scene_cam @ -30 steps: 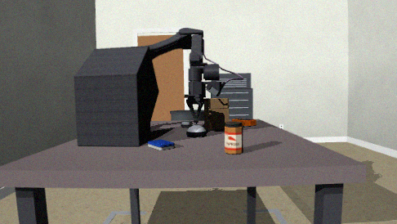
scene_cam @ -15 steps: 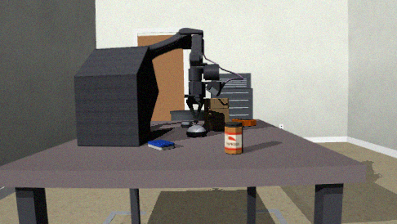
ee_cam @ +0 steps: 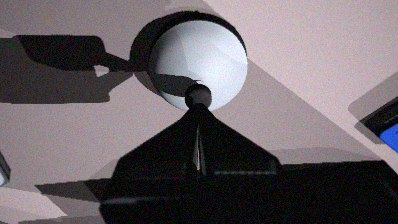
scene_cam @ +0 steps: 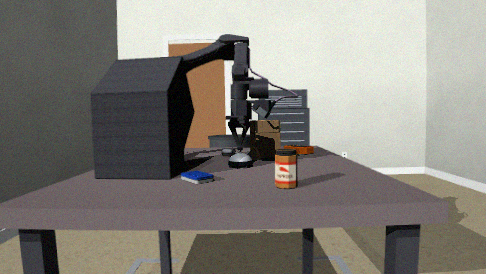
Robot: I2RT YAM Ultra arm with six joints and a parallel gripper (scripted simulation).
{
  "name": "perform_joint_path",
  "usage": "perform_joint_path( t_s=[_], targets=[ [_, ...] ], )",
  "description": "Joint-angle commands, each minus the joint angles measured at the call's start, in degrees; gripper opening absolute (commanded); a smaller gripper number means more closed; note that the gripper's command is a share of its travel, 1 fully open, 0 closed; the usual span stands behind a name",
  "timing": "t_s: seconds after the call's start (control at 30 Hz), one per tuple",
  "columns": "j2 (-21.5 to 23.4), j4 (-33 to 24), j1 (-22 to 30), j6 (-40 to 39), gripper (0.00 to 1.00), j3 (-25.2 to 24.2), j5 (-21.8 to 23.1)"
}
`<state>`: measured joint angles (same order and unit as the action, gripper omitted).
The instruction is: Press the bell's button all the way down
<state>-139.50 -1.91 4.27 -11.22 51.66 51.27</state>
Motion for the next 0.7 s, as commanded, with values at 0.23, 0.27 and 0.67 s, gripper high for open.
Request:
perform_joint_path(
  t_s=[0.23, 0.27, 0.67],
  targets=[
    [-1.69, 3.38, 1.00, -2.50, 0.00, 1.94, 0.28],
    [-1.48, 3.46, 1.11, -2.56, 0.00, 1.92, 0.26],
    [-1.48, 3.57, 1.14, -2.64, 0.00, 1.89, 0.24]
  ],
)
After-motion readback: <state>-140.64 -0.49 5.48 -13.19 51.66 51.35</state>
